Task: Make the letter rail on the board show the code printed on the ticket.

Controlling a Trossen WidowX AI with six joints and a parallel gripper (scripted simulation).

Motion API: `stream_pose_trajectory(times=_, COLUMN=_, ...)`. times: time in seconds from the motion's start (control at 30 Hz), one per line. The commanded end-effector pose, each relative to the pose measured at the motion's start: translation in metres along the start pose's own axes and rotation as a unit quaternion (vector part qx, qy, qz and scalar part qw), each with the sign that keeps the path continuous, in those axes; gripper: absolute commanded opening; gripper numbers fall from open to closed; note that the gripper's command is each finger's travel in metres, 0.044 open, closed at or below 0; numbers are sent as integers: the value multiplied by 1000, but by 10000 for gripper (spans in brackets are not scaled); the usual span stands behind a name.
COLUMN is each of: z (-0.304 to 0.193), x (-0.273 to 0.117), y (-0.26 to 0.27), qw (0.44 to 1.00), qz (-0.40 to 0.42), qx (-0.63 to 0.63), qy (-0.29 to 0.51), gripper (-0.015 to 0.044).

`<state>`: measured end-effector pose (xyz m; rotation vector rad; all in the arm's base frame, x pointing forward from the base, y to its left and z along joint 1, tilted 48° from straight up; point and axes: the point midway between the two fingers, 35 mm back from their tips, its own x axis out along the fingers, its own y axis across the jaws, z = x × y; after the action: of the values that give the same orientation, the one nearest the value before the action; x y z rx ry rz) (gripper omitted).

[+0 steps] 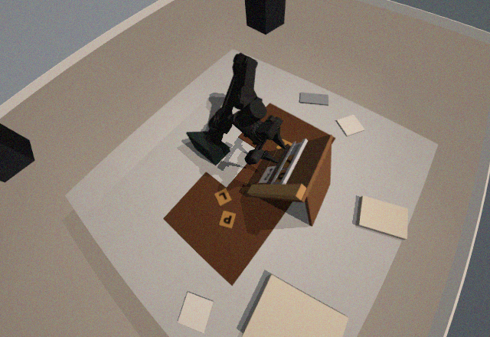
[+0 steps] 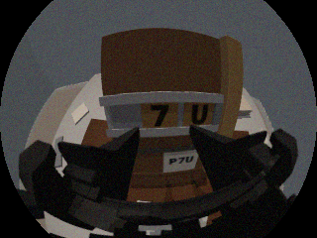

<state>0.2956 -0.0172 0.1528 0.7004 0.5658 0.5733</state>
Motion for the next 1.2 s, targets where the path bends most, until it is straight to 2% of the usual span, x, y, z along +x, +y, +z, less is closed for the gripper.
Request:
stream_pose_trajectory(times=0.0, z=2, x=-3, y=1, qw=1000, qz=1, qx=-3, qy=-1, gripper=295)
stream_pose_trajectory(times=0.47, z=4, x=-6, y=2, qw=1000, qz=1, qx=-3, qy=-1, gripper=295)
stream_pose_trajectory(times=0.83, z=2, x=-5, y=1, qw=1000, qz=-1, qx=1, qy=0, gripper=6)
stream_pose_trajectory(times=1.17, z=2, x=-5, y=1, qw=1000, qz=-1, qx=1, qy=0, gripper=0)
